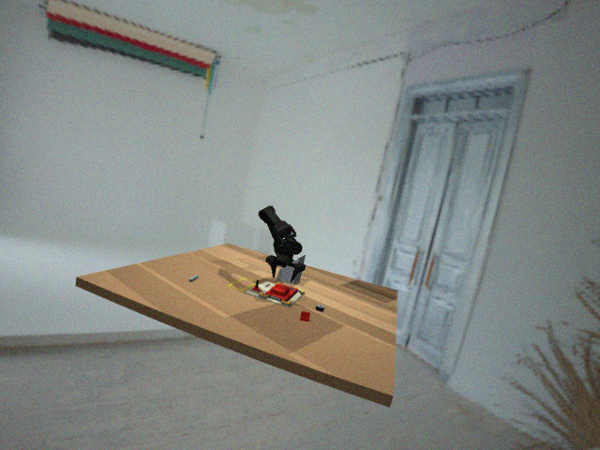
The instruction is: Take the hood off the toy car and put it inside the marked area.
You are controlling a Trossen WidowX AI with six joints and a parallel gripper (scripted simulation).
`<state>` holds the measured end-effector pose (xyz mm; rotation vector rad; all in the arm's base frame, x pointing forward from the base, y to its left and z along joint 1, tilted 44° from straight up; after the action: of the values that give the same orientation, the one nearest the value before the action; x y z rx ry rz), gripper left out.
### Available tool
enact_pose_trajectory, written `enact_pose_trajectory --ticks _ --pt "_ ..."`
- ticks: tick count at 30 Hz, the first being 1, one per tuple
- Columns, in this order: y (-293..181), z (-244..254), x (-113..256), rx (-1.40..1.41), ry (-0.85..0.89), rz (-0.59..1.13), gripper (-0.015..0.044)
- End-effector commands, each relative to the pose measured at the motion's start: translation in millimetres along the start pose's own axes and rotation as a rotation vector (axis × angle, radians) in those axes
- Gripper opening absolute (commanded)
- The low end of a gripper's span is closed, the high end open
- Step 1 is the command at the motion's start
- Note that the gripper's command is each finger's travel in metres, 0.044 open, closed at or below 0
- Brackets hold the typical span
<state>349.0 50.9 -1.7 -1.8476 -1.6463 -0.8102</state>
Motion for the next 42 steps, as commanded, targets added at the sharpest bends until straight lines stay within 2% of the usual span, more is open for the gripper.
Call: enact_pose_trajectory --ticks 1,42 --pt "-1 0 -3 0.005 -0.004 0.000 0.0440" --pt "-1 0 -27 0.005 -0.005 -0.001 0.0440"
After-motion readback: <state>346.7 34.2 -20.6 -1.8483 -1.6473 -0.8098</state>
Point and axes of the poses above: the point midway between the two fingers, 35 mm back from their tips, its own x axis back along the fingers, its own z axis across the jaws, y = z × x, the point moved 3 cm from there along x, back along the fingers, and after that the axes turned 1 degree about x, right-handed, at the moved point
